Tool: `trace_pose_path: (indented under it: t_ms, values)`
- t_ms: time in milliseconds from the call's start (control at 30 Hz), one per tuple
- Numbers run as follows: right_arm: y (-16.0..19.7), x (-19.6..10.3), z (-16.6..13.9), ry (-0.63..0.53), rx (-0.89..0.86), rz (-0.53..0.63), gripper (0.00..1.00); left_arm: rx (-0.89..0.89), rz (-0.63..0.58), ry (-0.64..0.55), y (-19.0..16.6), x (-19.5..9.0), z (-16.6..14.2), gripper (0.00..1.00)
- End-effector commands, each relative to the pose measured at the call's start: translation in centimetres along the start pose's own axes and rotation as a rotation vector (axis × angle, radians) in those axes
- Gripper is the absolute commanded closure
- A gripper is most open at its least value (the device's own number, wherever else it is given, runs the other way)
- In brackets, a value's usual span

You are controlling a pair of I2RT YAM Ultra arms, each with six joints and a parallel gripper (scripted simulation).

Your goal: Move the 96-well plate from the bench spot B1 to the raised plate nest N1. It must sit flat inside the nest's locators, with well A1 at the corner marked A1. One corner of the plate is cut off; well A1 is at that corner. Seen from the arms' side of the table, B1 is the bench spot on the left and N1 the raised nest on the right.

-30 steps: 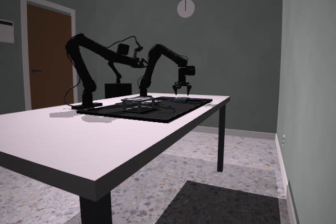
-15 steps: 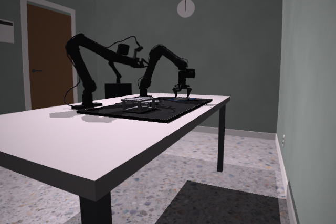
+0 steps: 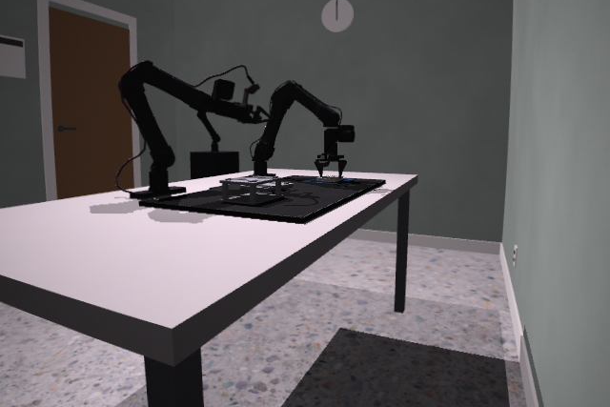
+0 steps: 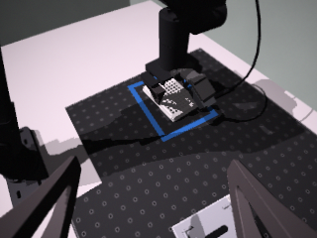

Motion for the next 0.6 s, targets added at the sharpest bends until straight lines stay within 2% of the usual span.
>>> trace_pose_path:
  t_ms: [0,133,167,200,333,400,567]
  values:
    - [0.0,-0.4,1.2,-0.043,-0.006,0.006,0.00,0.008,0.006,-0.003,0.1,-0.2,0.2,0.16]
    - [0.0,-0.4,1.2,-0.043,-0.006,0.006,0.00,0.008,0.006,-0.003,0.1,-0.2,0.2,0.21]
    - [0.0,-0.4,1.2,-0.043,-0.006,0.006,0.00,0.008,0.006,-0.003,0.1,-0.2,0.2,0.33]
    - [0.0,-0.4,1.2,-0.043,-0.006,0.006,0.00,0.008,0.006,-0.003,0.1,-0.2,0.2,0.22]
    - [0.0,-0.4,1.2,-0.043,-0.006,0.006,0.00,0.019,0.014,-0.006,0.1,-2.0,0.4,0.22]
    - [0.0,-0.4,1.2,-0.043,-0.006,0.006,0.00,0.019,0.014,-0.006,0.1,-2.0,0.4,0.22]
    - [0.0,-0.4,1.2,-0.043,-0.006,0.006,0.00,0.011,0.014,-0.006,0.1,-5.2,0.1,0.22]
Point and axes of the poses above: on each arm, the point where the finger pads meet when closed, its own x axis out along the fingers, its own y axis across the jaws, z = x × y, the point moved 3 cm from there along -x, back along the fingers, and after that the axes turned 13 degrees about -x, right-handed, at the moved point
